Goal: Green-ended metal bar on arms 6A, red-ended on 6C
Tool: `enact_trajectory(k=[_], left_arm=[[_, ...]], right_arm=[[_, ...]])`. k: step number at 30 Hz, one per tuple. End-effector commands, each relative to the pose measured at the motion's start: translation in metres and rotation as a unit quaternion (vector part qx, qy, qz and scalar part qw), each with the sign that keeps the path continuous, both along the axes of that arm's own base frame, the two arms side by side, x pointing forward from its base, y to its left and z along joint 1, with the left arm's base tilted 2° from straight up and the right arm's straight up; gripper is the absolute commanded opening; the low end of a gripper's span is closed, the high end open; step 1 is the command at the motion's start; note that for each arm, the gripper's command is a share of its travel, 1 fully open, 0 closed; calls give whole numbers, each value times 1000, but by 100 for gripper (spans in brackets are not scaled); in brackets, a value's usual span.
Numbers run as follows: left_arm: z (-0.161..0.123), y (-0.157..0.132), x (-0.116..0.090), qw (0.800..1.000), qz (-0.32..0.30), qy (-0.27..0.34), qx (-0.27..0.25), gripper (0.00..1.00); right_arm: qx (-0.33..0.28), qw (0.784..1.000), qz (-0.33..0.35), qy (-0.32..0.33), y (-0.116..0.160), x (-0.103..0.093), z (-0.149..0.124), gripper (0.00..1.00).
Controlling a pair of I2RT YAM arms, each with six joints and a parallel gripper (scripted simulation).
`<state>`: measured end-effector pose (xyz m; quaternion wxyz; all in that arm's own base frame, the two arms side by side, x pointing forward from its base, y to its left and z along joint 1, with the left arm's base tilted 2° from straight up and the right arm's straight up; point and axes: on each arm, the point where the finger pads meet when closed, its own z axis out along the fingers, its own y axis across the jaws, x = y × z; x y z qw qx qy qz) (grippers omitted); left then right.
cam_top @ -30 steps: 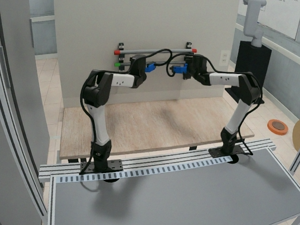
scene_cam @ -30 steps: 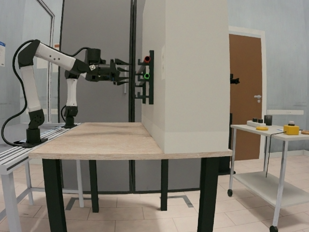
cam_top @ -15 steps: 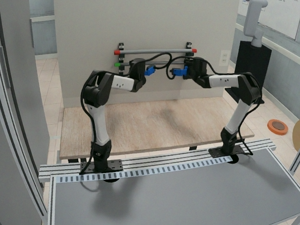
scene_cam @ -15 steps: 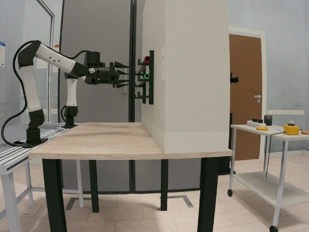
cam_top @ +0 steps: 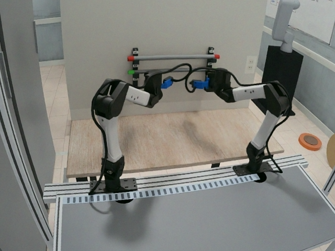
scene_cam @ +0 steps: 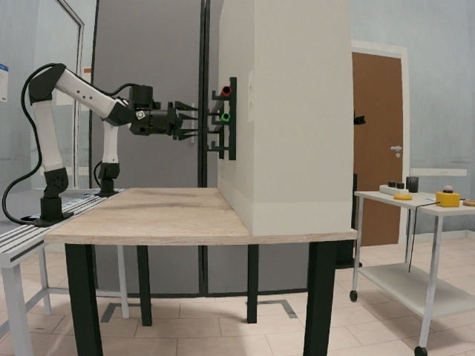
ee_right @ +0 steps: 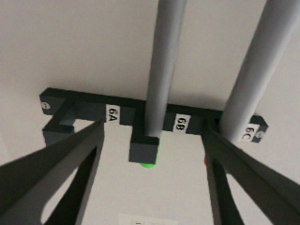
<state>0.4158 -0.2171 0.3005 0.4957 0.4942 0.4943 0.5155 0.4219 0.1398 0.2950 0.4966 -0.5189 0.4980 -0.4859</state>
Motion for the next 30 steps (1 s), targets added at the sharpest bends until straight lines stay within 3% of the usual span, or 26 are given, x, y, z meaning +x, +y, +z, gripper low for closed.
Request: enact_trajectory(k=[1, 30], left_arm=[[-11, -4, 3, 1000, -2, 0, -1, 64], [-20, -4, 3, 1000, -2, 0, -1, 64]], right_arm=[[5, 1000, -3, -16, -1, 2, 3, 64], [5, 1000, -3, -16, -1, 2, -6, 64]])
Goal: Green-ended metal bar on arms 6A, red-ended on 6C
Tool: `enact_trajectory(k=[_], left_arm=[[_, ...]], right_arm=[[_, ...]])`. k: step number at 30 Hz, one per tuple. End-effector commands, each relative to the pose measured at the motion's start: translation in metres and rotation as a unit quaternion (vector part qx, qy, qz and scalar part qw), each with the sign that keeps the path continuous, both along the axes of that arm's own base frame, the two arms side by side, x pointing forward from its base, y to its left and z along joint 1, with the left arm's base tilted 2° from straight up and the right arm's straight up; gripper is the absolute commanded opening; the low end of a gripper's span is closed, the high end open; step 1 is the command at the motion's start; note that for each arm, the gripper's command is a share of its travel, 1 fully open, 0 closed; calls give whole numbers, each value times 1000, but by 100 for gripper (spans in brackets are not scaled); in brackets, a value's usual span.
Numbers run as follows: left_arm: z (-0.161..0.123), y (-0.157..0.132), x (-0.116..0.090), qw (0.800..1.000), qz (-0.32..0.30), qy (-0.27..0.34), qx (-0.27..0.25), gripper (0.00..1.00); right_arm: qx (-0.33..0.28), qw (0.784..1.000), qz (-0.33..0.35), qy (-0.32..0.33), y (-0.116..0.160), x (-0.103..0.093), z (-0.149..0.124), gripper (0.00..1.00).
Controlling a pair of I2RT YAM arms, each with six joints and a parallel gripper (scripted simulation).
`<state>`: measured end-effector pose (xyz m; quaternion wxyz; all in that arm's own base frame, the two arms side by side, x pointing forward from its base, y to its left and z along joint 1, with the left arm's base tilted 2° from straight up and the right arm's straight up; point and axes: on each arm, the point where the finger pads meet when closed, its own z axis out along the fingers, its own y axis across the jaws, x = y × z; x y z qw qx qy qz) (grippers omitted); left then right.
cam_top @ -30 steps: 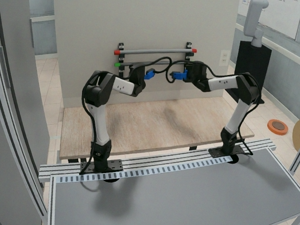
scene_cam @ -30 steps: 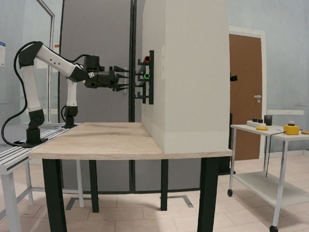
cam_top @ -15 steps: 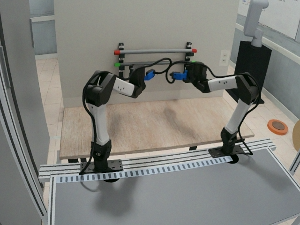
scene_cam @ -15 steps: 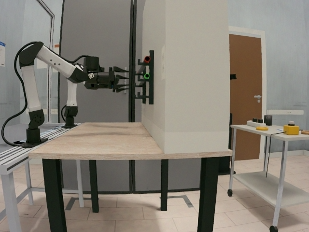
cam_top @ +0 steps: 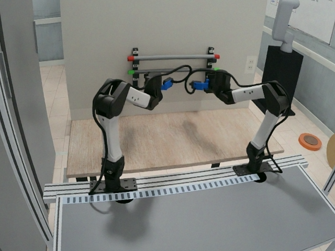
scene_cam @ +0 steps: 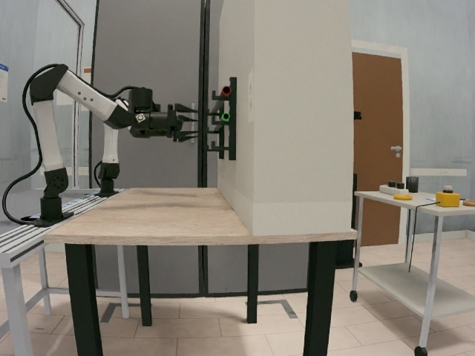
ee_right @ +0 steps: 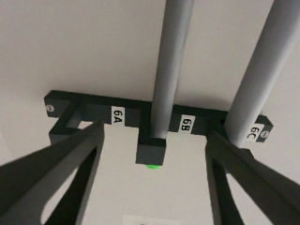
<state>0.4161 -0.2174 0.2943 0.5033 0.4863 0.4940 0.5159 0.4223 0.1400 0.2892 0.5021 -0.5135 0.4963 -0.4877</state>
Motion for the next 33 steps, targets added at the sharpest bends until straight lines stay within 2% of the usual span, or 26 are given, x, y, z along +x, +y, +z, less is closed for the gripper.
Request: enact_trajectory(k=[1, 33], left_arm=[[-14, -3, 3, 1000, -2, 8, 7, 64], [-6, -3, 39, 1000, -2, 8, 7, 64]], right_arm=[[1, 1000, -3, -8, -2, 2, 0, 64], [1, 1000, -3, -8, -1, 39, 8, 64]])
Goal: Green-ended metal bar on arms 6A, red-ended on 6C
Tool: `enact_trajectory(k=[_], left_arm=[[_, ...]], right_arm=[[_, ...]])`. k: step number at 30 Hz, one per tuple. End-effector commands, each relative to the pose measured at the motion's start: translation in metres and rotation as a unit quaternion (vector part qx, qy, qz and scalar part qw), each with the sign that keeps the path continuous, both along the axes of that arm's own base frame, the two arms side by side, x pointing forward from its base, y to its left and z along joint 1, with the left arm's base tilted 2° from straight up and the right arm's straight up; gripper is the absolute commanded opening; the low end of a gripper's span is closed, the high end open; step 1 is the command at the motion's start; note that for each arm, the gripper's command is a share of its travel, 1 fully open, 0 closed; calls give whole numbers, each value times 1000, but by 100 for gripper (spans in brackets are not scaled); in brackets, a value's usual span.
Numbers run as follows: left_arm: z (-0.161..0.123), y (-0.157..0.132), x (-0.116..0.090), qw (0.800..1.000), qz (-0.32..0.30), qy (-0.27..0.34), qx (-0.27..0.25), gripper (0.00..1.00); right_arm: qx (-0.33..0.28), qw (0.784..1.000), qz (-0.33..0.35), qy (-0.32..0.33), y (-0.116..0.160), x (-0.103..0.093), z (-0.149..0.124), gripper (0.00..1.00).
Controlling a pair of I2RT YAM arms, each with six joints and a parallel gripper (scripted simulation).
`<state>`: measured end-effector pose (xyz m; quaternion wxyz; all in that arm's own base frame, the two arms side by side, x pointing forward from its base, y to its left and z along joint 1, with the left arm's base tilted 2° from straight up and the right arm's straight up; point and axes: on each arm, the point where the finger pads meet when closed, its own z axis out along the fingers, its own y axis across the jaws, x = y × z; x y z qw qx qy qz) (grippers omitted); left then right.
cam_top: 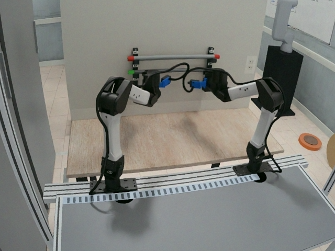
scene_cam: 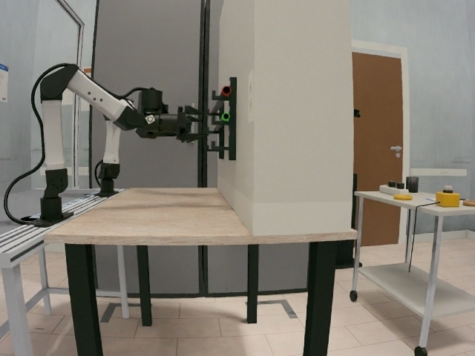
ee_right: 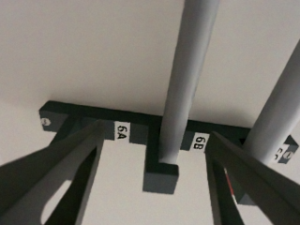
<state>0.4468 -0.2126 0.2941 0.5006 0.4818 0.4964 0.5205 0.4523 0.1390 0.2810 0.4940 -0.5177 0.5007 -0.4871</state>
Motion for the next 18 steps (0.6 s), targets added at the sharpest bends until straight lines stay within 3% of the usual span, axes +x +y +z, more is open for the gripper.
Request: enact_trajectory(k=[1, 18], left_arm=[[-5, -8, 10, 1000, -9, 10, 7, 64], [-8, -7, 31, 1000, -9, 10, 7, 64]], right_arm=[[5, 1000, 1, -17, 0, 10, 17, 64], [5, 1000, 1, -17, 1, 31, 21, 64]])
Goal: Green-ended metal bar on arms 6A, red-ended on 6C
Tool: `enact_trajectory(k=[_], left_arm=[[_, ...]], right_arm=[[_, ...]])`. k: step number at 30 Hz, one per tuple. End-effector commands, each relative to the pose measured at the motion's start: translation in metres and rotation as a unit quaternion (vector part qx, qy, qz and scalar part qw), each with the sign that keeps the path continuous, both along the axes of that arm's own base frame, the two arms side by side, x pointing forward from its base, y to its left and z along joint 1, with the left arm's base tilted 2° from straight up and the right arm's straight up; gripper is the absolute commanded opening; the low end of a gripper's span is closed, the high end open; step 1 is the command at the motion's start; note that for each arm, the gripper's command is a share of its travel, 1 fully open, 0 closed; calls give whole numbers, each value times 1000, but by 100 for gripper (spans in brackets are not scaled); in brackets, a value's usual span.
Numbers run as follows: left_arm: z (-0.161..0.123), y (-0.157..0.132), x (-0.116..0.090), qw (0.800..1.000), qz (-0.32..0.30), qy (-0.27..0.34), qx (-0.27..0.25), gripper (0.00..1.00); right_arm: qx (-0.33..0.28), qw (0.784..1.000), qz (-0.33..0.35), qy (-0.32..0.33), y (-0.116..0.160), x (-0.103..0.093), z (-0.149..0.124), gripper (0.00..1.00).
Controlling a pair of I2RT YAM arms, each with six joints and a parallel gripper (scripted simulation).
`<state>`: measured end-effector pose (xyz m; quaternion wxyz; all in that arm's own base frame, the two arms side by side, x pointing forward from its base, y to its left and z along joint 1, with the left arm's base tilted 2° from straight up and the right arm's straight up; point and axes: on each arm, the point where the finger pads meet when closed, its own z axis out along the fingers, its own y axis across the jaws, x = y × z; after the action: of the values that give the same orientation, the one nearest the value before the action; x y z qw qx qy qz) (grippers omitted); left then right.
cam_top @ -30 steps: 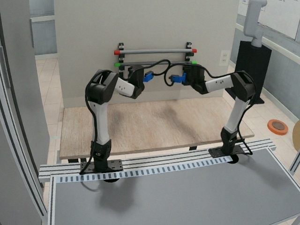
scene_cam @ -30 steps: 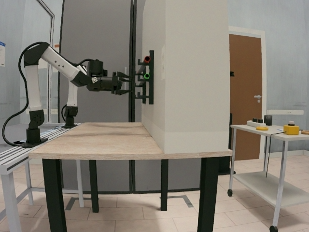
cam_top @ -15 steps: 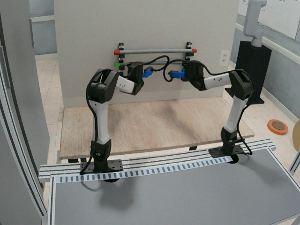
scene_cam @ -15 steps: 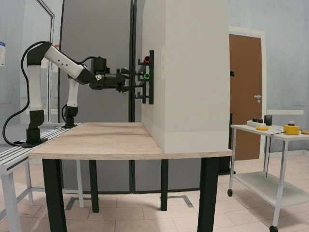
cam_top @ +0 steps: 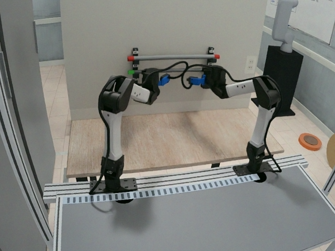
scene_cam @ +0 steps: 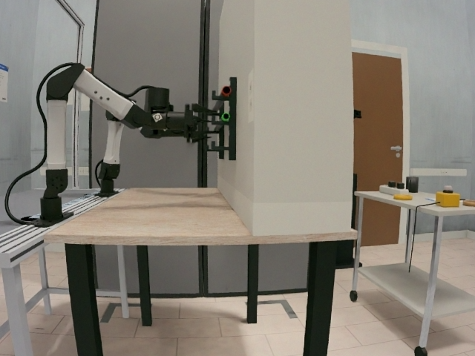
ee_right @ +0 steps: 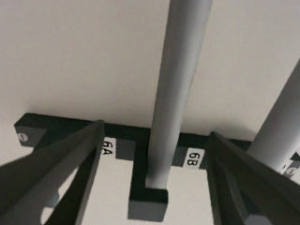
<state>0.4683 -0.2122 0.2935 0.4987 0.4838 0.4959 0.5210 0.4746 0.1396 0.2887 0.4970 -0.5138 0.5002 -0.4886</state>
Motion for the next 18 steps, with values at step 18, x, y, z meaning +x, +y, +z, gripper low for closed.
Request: enact_trajectory(k=[18], left_arm=[[-6, -7, 31, 1000, -9, 8, 4, 64]], right_arm=[[2, 1000, 2, -13, 1, 30, 14, 64]])
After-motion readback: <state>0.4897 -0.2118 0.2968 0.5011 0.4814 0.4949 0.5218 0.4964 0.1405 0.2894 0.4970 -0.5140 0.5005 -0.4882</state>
